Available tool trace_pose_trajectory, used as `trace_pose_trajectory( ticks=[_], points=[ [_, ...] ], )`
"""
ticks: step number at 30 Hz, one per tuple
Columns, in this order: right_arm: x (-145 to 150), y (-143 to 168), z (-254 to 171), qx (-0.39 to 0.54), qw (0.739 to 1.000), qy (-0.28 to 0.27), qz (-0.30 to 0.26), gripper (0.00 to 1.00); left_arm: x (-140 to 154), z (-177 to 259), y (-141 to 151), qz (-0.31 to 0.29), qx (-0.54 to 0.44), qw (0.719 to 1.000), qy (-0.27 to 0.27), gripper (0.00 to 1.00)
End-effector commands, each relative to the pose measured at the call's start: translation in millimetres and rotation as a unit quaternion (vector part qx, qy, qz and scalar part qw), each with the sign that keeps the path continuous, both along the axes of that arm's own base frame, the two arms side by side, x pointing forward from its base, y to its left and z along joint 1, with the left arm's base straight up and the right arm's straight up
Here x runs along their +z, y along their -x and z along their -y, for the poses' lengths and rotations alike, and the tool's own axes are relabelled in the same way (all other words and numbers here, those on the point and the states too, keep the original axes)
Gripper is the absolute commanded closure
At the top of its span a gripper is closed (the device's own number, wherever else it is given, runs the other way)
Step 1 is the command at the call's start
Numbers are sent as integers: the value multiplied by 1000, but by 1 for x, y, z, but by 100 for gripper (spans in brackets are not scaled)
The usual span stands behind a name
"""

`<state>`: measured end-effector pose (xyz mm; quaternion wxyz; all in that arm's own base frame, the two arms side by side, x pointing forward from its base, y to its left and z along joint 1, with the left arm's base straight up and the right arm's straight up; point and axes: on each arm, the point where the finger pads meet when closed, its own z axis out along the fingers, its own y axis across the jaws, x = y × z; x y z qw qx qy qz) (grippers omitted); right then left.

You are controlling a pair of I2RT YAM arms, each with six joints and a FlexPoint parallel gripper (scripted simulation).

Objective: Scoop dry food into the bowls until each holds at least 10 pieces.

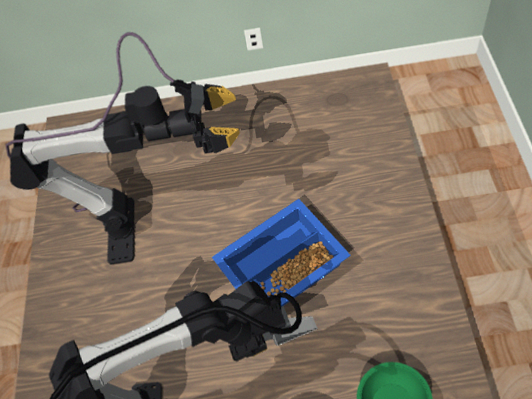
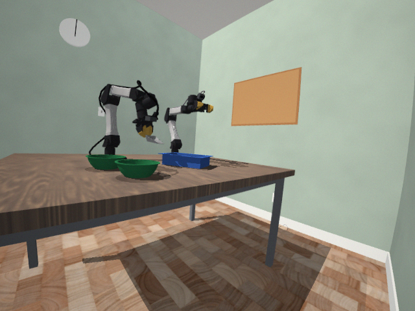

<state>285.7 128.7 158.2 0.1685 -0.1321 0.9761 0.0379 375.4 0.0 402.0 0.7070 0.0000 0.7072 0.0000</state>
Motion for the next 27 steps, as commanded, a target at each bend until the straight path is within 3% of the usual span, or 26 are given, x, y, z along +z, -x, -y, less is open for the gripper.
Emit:
trace_pose_trajectory(
  ticks=[1,21,27],
  points=[
    [10,3,-21,13,1000,0,-7,100,6,0,2,8,0,1000,1,0],
    [6,48,-117,117,990,40,-66,100,6,0,2,8,0,1000,1,0],
    [8,53,-125,128,989,44,-66,100,6,0,2,8,0,1000,1,0]
  ],
)
